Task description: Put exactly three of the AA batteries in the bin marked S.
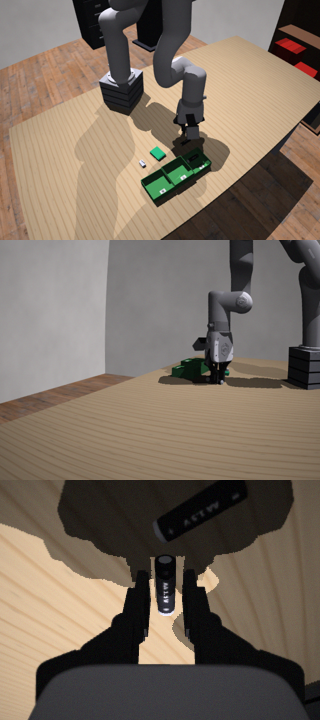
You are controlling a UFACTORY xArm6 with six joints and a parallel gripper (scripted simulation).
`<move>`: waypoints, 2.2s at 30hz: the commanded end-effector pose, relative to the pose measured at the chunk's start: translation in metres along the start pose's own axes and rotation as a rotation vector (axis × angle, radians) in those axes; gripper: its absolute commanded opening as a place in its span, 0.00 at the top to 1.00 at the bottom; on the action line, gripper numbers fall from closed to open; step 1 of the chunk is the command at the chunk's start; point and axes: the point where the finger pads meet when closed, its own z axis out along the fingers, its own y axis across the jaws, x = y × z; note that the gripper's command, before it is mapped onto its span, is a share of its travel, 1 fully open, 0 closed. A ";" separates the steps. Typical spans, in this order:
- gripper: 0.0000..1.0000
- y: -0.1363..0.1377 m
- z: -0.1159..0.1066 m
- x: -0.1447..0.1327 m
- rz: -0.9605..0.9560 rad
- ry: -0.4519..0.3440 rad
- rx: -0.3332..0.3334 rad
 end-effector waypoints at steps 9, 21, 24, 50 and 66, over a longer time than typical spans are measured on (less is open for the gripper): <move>0.72 -0.001 0.000 0.001 0.000 0.002 0.005; 1.00 -0.001 0.000 0.001 0.000 0.002 0.005; 1.00 -0.001 0.000 0.001 0.000 0.002 0.005; 1.00 -0.001 -0.027 0.001 0.000 0.001 0.005; 1.00 -0.001 -0.060 0.001 0.000 0.002 0.005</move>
